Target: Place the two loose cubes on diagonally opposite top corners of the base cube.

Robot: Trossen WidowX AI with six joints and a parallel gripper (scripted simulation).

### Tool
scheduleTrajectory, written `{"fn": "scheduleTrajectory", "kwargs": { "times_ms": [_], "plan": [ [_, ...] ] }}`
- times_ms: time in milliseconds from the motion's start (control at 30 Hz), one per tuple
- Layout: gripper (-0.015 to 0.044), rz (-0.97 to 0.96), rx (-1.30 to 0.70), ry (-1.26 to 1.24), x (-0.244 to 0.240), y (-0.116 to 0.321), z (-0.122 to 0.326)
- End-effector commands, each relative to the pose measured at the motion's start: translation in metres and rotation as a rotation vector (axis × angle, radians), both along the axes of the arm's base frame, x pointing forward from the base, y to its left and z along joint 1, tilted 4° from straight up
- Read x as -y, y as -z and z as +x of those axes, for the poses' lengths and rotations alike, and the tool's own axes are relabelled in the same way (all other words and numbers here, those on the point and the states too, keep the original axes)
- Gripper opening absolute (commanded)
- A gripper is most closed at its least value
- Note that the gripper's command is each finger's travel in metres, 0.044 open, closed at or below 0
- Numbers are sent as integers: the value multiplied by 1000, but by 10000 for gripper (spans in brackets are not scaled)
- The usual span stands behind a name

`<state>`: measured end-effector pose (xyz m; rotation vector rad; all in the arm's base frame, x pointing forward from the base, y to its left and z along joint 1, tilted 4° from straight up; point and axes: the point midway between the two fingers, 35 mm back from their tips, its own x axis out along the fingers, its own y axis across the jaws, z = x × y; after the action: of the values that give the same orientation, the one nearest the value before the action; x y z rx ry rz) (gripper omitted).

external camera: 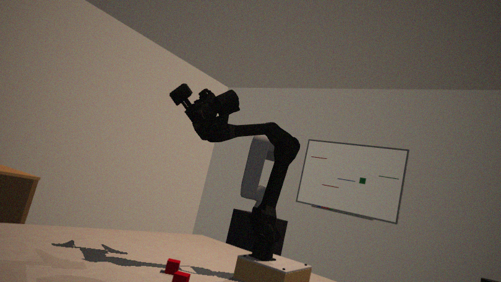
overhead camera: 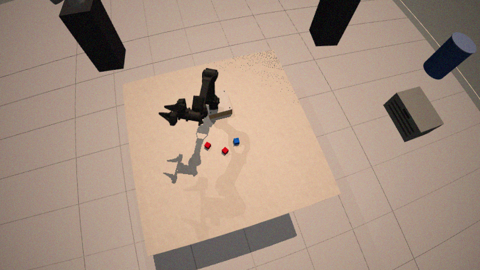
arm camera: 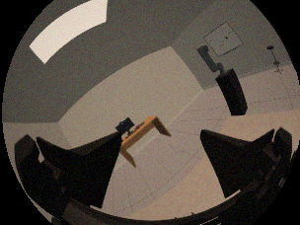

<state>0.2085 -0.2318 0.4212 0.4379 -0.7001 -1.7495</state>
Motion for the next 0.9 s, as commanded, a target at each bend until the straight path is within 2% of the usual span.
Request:
{"fn": "scheduleTrajectory", "kwargs": {
  "times_ms": [0, 133, 333, 567, 867],
  "plan": [
    [374, -3, -6, -6, 0, 0, 2],
    [269, -48, -117, -133, -2, -1, 40],
    [265, -72, -294, -412, -15, 17, 114],
    [265, 17, -464, -774, -52, 69, 187],
    [265, 282, -614, -1140, -115, 153, 228]
  ]
}}
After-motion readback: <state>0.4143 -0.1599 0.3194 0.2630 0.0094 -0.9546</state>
